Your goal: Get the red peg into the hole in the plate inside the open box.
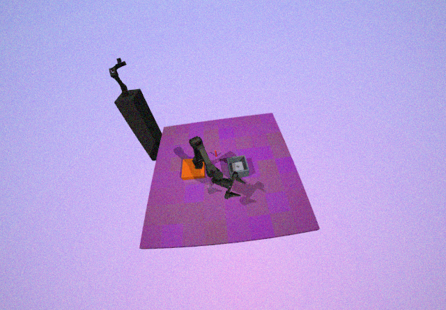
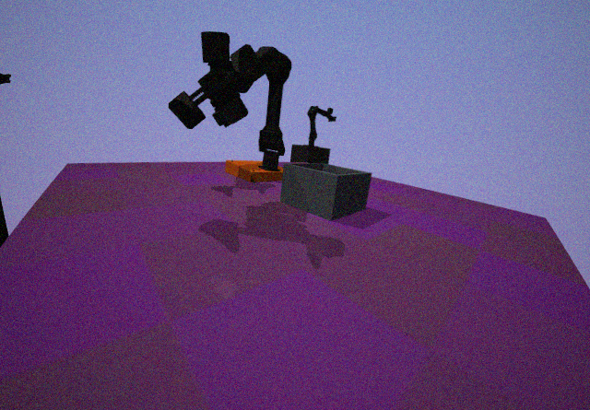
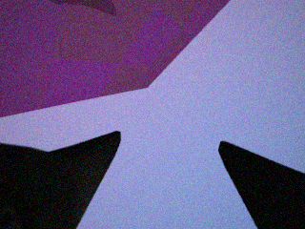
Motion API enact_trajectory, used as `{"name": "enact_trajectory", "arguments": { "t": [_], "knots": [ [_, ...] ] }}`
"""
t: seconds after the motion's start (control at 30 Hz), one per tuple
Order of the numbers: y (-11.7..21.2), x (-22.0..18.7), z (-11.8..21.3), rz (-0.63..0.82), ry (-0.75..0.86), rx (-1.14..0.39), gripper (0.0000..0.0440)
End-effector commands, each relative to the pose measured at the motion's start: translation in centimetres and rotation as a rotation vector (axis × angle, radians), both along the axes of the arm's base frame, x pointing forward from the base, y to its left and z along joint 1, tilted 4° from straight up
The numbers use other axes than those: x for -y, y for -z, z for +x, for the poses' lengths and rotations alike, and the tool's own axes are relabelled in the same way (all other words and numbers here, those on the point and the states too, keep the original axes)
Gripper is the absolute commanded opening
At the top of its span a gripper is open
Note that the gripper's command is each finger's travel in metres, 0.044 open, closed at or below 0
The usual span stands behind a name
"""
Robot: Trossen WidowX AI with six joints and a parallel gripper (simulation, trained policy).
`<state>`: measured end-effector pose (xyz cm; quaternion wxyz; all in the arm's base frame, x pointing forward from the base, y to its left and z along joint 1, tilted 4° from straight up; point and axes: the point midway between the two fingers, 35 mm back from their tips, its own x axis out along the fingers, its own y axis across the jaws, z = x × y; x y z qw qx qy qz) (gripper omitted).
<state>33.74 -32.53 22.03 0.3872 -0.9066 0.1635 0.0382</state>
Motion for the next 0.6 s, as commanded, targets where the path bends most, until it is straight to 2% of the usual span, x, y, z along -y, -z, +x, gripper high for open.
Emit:
{"name": "enact_trajectory", "arguments": {
  "t": [0.0,0.57],
  "knots": [
    [-2.4,-2.2,1.6,0.114,0.010,0.047,0.0434],
    [-6.9,-12.8,5.6,0.699,0.049,0.125,0.0423]
  ]
}}
